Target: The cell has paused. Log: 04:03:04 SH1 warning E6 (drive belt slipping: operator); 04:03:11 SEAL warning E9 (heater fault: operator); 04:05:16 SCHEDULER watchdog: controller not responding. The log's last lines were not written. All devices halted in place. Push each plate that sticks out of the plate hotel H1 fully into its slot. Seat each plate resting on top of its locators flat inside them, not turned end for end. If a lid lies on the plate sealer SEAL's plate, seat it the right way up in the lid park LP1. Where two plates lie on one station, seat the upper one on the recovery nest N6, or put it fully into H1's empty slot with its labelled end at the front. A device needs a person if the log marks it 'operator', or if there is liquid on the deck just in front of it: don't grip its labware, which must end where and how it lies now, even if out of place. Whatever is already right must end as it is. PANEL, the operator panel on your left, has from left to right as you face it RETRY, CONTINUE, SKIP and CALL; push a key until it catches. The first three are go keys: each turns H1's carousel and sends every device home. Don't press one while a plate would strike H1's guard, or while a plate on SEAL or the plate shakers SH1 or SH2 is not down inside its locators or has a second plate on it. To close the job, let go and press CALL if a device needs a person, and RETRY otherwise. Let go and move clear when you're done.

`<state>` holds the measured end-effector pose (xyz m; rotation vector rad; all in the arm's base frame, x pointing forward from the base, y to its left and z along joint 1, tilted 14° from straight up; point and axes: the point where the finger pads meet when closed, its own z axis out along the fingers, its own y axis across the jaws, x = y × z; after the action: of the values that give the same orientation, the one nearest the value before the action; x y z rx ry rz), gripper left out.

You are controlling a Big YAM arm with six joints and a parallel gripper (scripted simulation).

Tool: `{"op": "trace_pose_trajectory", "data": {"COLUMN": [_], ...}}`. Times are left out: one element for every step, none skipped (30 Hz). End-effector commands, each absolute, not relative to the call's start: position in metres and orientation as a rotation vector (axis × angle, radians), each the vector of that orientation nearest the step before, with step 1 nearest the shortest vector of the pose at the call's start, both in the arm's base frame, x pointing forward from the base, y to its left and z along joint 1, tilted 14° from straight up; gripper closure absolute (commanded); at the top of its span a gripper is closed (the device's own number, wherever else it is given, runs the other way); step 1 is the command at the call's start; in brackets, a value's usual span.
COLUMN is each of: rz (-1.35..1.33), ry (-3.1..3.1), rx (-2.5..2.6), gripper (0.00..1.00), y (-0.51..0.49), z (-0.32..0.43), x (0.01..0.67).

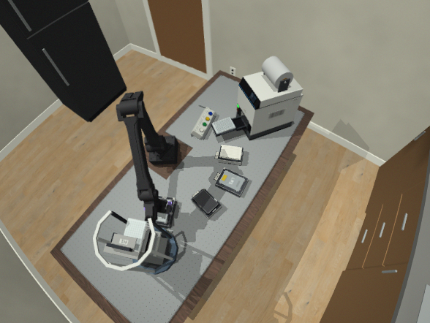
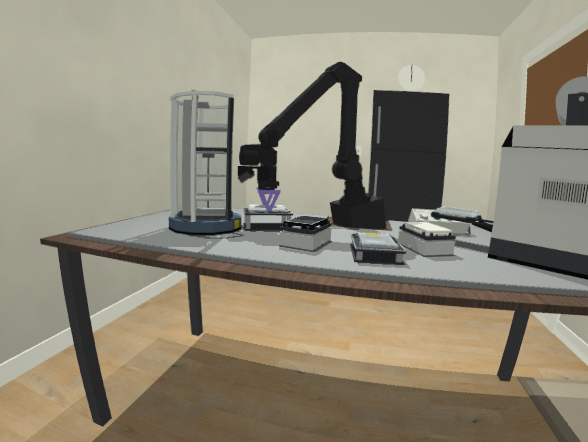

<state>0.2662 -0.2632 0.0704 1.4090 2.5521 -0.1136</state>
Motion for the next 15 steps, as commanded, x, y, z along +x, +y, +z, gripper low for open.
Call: {"op": "trace_pose_trajectory", "data": {"rz": [-0.135,-0.135,-0.135,-0.135,-0.135,-0.135,-0.135,-0.135,-0.135,-0.135,-0.135,-0.135,-0.135,-0.122,-0.134], "ry": [2.502,2.502,2.501,2.501,2.501,2.501,2.500,2.500,2.500,2.500,2.499,2.499,2.499,2.530,2.500], "rx": [1.377,1.377,1.377,1.376,1.376,1.376,1.376,1.376,1.376,1.375,1.375,1.375,1.375,1.392,1.376], "gripper": [0.00,0.00,0.00,0.00,0.00,0.00,0.00,0.00,0.00,0.00,0.00,0.00,0.00,0.00,0.00], "y": [-0.277,-0.276,-0.276,-0.275,-0.274,-0.274,-0.273,-0.272,-0.272,-0.271,-0.270,-0.270,-0.270,-0.266,-0.269], "z": [0.104,0.107,0.110,0.112,0.115,0.118,0.121,0.123,0.126,0.129,0.132,0.132,0.132,0.120,0.137], "x": [0.276,0.276,0.276,0.275,0.275,0.275,0.274,0.274,0.274,0.273,0.273,0.273,0.273,0.268,0.272]}}
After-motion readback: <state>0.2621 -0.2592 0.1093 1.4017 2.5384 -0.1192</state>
